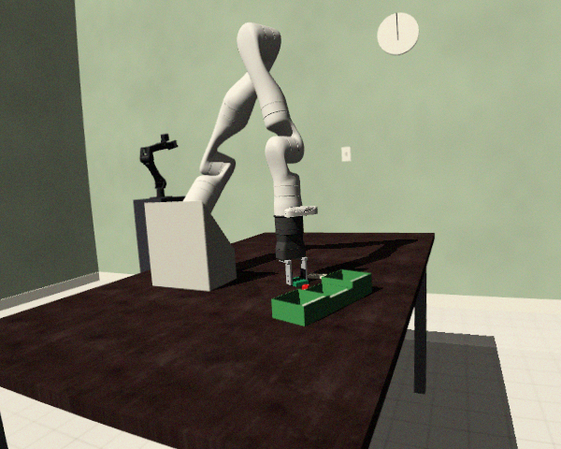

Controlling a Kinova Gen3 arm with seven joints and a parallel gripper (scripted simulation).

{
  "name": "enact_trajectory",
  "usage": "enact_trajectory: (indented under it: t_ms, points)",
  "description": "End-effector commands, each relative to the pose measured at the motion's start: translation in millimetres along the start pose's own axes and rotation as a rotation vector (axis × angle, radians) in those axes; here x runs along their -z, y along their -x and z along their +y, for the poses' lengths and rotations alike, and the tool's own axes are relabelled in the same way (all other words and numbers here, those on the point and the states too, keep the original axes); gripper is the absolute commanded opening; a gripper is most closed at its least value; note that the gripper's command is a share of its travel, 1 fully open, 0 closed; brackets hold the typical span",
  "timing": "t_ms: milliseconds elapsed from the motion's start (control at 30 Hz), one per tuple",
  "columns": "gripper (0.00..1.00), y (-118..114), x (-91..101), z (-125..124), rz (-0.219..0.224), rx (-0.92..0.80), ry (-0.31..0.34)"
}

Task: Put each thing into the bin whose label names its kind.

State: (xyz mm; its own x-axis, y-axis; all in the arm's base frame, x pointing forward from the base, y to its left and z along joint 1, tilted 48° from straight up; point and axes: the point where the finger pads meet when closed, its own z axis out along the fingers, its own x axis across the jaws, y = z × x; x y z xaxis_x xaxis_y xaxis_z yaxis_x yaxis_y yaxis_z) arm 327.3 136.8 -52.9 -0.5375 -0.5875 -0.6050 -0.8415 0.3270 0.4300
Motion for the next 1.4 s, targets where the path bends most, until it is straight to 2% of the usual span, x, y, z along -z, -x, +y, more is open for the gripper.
enact_trajectory:
  t_ms: [0, 867, 1367]
  points:
    - [0.70, 0, 0.5, -1, 0.000, 0.000, -0.002]
    - [0.70, 0, 0.5, -1, 0.000, 0.000, -0.001]
    - [0.70, 0, 50.4, -1, 0.000, 0.000, -0.001]
